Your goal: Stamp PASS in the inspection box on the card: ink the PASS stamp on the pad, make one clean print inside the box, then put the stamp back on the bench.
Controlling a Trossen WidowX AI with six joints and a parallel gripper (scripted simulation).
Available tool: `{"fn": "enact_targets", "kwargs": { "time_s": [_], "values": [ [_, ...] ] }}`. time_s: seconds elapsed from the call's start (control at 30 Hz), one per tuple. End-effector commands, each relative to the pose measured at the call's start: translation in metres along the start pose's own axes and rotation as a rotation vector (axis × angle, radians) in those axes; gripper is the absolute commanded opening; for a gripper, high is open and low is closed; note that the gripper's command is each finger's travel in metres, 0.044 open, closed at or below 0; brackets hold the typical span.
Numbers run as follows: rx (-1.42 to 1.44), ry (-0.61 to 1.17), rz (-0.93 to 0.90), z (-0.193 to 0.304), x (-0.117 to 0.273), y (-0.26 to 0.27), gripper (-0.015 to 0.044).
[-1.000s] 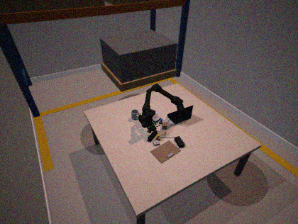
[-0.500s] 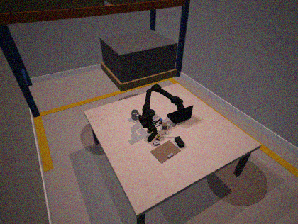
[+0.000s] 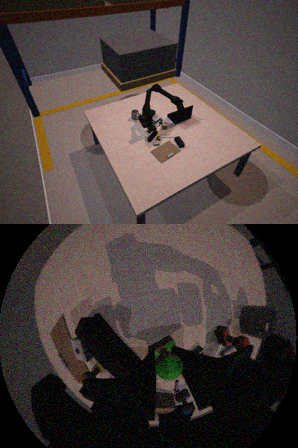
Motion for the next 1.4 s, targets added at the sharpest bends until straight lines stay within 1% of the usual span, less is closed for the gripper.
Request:
{"fn": "enact_targets", "kwargs": {
  "time_s": [0.0, 1.37],
  "values": [
    [-0.001, 0.000, 0.001, 0.000, 0.002, 0.000, 0.0000],
    [-0.001, 0.000, -0.001, -0.002, 0.022, 0.000, 0.0000]
  ]
}}
Point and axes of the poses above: the point midway between the two fingers, 35 mm back from their tips, its own x axis back along the fingers, its own y axis across the jaws, z = x × y, the point moved 6 cm from there along x, back along the fingers, and after that the axes turned 6 degrees about x, right-handed, at the moved point
